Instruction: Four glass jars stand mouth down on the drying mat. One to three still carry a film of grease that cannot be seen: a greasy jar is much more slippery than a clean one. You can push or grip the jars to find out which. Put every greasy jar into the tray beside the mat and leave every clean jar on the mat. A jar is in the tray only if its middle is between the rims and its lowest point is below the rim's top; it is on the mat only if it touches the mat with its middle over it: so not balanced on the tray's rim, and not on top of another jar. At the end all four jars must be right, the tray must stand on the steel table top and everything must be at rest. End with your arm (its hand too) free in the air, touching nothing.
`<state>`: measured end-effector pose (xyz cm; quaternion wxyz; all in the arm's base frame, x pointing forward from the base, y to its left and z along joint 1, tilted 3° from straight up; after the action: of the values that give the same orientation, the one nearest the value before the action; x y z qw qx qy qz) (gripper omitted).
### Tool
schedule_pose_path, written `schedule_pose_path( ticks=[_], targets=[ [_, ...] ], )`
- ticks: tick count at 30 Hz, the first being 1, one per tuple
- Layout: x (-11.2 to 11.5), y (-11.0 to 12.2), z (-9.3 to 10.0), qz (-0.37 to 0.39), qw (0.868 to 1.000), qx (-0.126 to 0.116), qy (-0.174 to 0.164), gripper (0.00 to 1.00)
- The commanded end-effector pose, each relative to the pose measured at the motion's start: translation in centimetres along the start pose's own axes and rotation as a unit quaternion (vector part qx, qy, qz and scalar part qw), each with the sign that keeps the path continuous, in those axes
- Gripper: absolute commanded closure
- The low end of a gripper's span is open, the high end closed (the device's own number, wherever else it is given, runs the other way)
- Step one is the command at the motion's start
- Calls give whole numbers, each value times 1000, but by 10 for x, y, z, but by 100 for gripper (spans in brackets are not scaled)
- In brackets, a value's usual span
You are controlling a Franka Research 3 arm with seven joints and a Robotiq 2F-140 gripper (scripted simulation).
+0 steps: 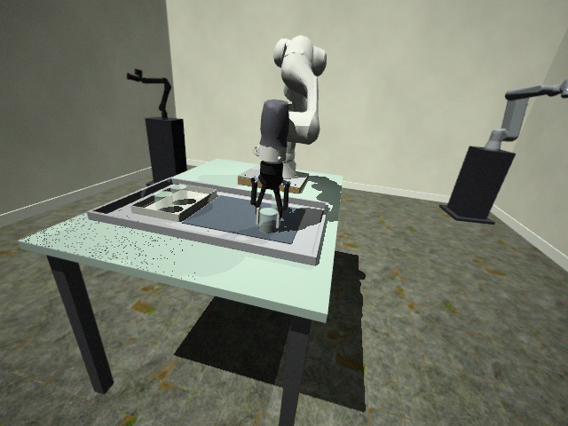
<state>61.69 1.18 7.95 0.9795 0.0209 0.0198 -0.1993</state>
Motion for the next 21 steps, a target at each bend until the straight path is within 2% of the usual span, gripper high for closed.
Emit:
schedule_pose_path(
  ticks=[1,21],
  targets=[
    [1,0,-1,0,1000,1,-1,54],
    [1,0,-1,0,1000,1,-1,57]
  ],
)
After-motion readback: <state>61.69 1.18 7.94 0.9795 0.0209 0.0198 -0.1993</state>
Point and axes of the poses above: the point where the finger pads meet when closed, its own z axis back along the fingers, its own y axis across the jaws, x = y × z, the point moved 8 cm from there along z, back along the fingers, and after that the axes turned 15 degrees about -z, right-handed, at the moved point
